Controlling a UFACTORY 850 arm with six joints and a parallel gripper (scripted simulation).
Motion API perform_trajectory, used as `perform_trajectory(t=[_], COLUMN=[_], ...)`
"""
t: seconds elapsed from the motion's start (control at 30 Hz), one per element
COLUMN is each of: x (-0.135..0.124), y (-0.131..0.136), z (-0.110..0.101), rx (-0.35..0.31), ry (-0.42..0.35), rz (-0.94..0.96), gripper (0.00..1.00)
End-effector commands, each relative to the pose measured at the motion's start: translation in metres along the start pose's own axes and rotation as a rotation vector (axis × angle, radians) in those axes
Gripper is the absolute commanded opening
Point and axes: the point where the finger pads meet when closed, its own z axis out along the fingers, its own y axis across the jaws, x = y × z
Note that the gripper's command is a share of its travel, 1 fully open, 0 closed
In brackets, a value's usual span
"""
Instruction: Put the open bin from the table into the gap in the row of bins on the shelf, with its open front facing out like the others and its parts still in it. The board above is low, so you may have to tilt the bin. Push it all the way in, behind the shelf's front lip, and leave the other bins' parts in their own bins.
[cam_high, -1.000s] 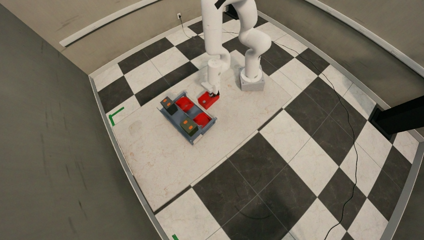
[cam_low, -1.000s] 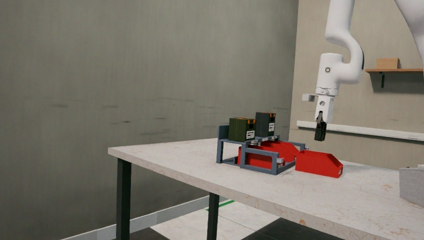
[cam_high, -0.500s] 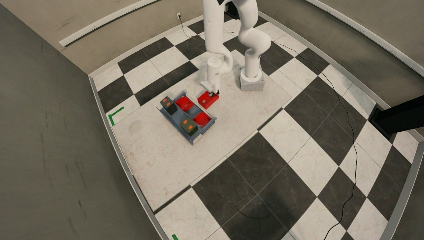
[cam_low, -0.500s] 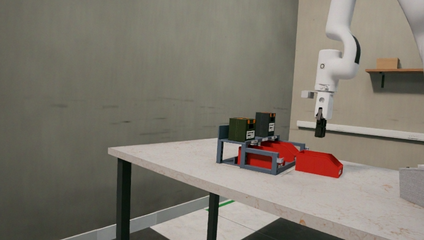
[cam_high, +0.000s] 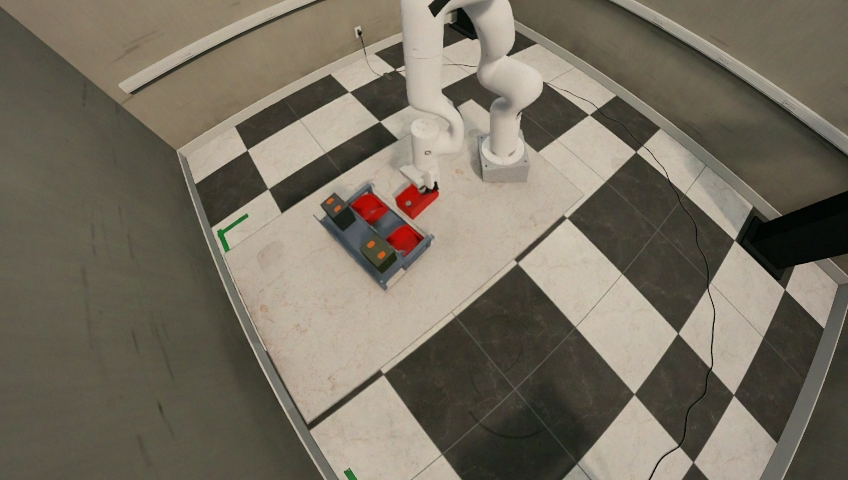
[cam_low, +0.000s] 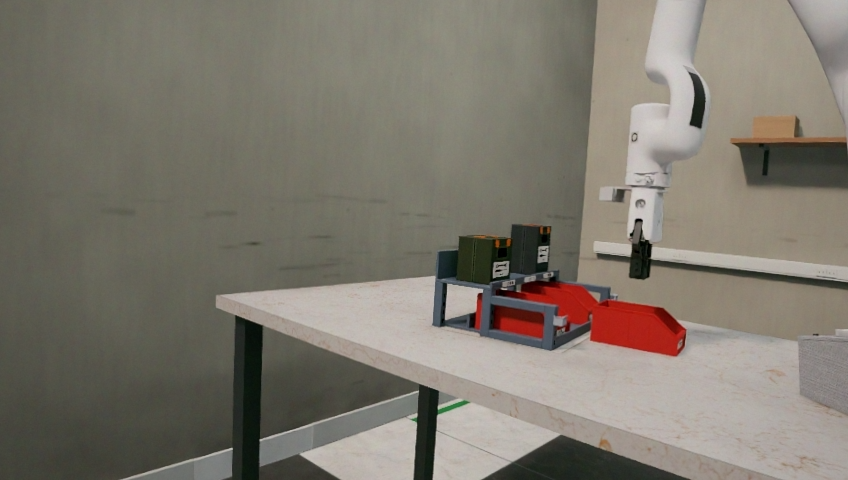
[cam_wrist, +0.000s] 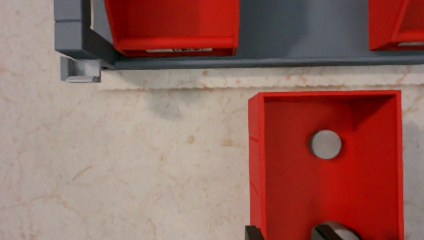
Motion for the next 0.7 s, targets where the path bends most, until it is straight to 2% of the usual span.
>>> perform_trajectory(t=[0.0, 0.67], x=[0.0007, 0.0005], y=[0.0001, 0.0], z=[-0.0005, 0.0051], rx=[0.003, 0.003], ry=[-0.003, -0.003], rz=[0.0, 0.0], gripper=[0.29, 0.29])
